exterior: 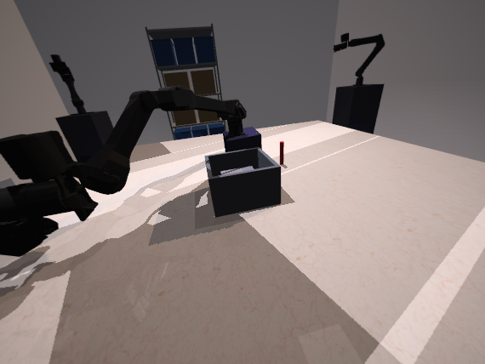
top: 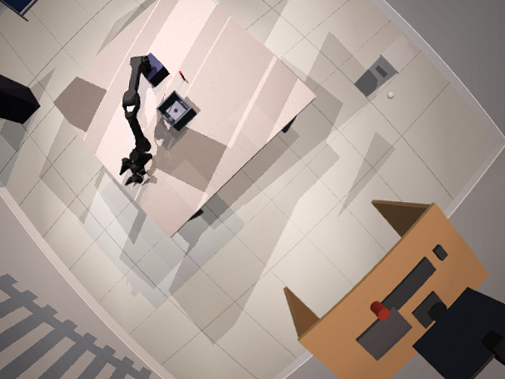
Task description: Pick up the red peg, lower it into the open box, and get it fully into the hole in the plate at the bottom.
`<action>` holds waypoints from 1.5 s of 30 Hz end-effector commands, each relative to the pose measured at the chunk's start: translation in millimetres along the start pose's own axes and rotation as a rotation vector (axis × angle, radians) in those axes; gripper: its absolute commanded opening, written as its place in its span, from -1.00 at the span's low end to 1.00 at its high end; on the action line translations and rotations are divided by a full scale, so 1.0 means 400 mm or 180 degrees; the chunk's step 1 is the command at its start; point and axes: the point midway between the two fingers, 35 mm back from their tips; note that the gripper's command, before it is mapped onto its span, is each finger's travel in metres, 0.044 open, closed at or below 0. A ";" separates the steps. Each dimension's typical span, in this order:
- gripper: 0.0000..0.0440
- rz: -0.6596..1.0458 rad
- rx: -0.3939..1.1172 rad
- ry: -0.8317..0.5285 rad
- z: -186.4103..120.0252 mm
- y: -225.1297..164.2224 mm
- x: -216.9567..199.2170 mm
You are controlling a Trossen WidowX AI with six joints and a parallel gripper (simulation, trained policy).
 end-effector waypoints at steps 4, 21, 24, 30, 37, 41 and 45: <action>1.00 0.0302 -0.0146 -0.0165 -0.031 0.005 -0.057; 1.00 0.1737 -0.1298 -0.0554 -0.345 0.058 -0.339; 1.00 0.1976 -0.1529 -0.0558 -0.413 0.058 -0.380; 1.00 0.2437 -0.2004 -0.0494 -0.558 0.051 -0.448; 1.00 0.2945 -0.2560 -0.0298 -0.733 0.025 -0.505; 1.00 0.3218 -0.2869 -0.0125 -0.835 0.002 -0.526; 1.00 0.3474 -0.3166 0.0095 -0.935 -0.026 -0.536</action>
Point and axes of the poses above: the point midway between the two fingers, 35 mm back from their tips, its own z axis out along the fingers, its own x axis across the jaws, y = z × x, and after that the axes turned 13 degrees about z, right-handed
